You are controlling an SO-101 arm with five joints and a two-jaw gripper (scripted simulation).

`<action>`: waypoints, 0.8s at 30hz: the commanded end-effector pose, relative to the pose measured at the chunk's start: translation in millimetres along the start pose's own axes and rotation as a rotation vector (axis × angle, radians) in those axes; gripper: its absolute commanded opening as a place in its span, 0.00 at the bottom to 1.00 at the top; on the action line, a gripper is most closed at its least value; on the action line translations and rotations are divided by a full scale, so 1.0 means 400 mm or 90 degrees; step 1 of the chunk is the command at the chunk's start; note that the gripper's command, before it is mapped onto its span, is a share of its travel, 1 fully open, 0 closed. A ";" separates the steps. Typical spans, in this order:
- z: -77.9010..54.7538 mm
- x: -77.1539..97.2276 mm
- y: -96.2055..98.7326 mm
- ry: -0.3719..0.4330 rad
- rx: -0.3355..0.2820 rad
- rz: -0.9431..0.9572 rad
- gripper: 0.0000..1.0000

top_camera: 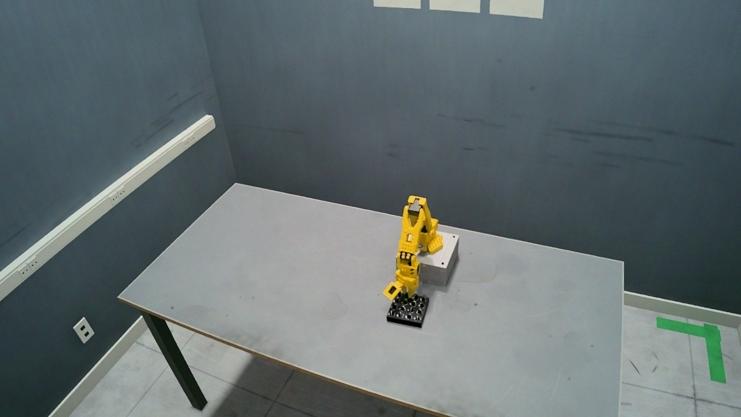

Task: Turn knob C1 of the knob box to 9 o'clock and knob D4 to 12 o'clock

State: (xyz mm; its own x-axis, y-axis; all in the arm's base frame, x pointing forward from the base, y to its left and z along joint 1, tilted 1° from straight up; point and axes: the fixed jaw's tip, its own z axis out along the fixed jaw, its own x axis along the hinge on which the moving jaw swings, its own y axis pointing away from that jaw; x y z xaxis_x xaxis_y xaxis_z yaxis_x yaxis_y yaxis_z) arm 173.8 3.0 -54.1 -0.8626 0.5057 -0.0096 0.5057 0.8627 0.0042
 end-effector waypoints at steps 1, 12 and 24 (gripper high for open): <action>0.006 0.001 -0.004 0.003 0.001 0.003 0.10; 0.005 -0.003 -0.002 0.003 0.001 0.003 0.10; 0.005 -0.005 -0.002 0.003 0.001 0.003 0.10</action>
State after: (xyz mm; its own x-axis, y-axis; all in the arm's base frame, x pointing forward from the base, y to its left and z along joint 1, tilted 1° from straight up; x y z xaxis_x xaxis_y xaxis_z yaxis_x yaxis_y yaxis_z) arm 176.2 2.9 -54.2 -0.8622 0.5063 -0.0150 0.5063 0.8623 0.0072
